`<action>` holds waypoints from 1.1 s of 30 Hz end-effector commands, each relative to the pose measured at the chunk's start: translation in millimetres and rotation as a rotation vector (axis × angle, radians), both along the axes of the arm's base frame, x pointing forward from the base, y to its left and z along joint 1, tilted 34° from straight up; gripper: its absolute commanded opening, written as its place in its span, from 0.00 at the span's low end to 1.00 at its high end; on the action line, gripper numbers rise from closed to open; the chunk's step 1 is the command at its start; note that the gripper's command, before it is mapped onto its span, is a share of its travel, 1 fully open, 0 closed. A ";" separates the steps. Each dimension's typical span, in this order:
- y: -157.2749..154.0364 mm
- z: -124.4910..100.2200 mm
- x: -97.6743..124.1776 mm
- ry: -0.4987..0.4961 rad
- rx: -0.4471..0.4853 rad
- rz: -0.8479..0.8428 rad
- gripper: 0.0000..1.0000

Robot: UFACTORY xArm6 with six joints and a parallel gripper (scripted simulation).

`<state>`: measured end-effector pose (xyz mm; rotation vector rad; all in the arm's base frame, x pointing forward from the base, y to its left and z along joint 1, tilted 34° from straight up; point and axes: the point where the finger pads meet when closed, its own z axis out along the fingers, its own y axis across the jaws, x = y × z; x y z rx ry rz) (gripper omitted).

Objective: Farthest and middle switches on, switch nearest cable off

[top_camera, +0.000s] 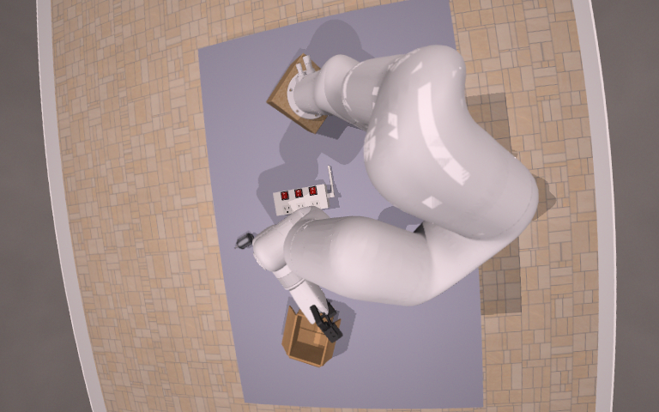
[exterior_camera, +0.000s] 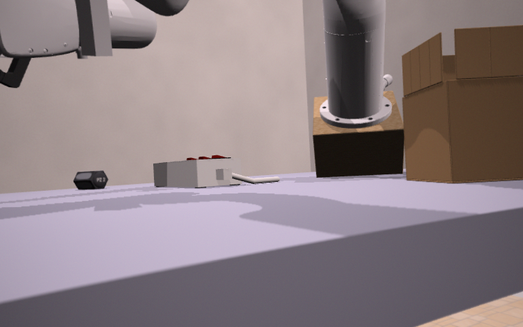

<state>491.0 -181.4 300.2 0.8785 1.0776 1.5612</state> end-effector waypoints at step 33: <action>-20.2 -115.8 -158.2 0.814 0.608 -0.181 1.00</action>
